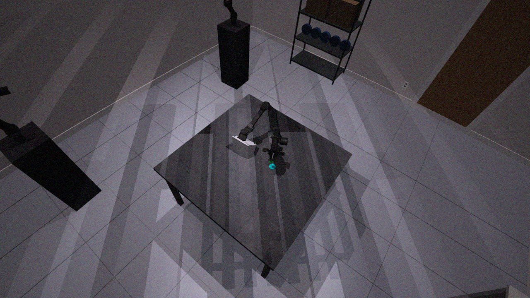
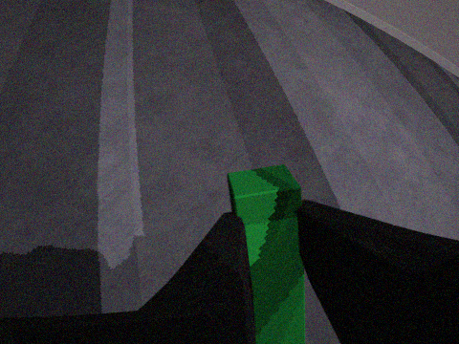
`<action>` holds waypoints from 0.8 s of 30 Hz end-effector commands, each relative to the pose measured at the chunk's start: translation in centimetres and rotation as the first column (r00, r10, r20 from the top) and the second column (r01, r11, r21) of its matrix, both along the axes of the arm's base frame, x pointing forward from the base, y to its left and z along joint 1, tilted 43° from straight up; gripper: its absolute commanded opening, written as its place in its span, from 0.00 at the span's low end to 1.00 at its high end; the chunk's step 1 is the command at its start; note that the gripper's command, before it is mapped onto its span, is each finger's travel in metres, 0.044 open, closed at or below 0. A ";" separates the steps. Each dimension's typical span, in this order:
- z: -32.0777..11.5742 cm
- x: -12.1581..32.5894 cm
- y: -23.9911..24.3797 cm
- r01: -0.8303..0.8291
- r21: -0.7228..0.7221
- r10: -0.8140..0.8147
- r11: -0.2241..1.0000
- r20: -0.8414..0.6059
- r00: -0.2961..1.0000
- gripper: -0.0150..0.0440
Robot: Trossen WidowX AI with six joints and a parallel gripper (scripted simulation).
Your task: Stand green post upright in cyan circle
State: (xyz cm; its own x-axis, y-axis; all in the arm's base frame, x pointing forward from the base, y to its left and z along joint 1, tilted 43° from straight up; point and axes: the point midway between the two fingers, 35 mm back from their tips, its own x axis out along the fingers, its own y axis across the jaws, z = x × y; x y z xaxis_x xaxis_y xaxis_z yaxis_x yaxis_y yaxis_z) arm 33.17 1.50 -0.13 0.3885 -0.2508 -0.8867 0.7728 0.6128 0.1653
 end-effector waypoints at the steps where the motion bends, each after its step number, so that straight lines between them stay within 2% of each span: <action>1: 0.2 -0.1 0.0 0.016 -0.018 -0.015 1.000 0.028 0.999 0.29; 24: 1.4 -0.3 0.3 0.090 -0.080 -0.074 0.993 0.181 0.981 0.29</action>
State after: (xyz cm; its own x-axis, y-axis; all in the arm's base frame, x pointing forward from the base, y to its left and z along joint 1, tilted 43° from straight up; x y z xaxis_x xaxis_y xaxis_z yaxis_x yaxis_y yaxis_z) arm 32.99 1.78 1.05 0.4977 -0.3468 -0.7950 0.7828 0.5743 0.2395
